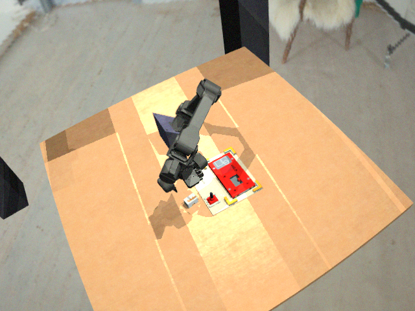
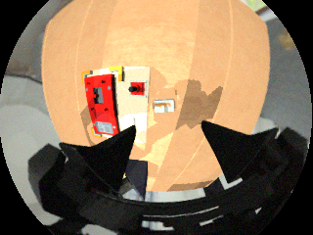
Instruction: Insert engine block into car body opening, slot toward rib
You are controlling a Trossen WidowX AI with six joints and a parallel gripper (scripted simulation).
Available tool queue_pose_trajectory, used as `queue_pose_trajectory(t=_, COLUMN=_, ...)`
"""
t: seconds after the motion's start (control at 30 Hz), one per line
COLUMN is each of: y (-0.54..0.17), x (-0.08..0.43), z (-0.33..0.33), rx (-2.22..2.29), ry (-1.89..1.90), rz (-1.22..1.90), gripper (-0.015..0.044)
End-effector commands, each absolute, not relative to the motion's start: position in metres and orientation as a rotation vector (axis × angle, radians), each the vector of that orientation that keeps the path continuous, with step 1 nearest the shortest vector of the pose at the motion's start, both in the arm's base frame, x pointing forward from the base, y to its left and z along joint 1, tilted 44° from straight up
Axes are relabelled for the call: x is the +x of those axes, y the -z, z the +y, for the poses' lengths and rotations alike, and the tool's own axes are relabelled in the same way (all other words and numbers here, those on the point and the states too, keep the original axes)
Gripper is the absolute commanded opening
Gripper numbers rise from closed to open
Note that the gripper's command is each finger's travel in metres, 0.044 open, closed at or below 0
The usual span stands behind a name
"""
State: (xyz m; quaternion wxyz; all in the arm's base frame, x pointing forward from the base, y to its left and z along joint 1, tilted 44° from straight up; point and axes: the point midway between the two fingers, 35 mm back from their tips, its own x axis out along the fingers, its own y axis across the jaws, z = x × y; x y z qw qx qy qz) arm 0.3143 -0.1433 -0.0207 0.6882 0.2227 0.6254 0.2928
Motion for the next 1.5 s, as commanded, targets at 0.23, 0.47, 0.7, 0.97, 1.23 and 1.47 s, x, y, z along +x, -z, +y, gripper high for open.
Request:
queue_pose_trajectory(t=0.23, y=0.070, x=0.314, z=-0.097, rx=0.496, ry=-0.673, rz=1.406, gripper=0.0440)
queue_pose_trajectory(t=0.47, y=0.081, x=0.316, z=-0.087, rx=0.497, ry=-0.674, rz=1.406, gripper=0.0440)
queue_pose_trajectory(t=0.7, y=0.084, x=0.317, z=-0.084, rx=0.497, ry=-0.674, rz=1.406, gripper=0.0440)
queue_pose_trajectory(t=0.97, y=0.093, x=0.317, z=-0.075, rx=0.497, ry=-0.674, rz=1.406, gripper=0.0440)
queue_pose_trajectory(t=1.23, y=0.102, x=0.318, z=-0.066, rx=0.497, ry=-0.674, rz=1.405, gripper=0.0440)
queue_pose_trajectory(t=1.47, y=0.109, x=0.317, z=-0.059, rx=0.498, ry=-0.675, rz=1.405, gripper=0.0440)
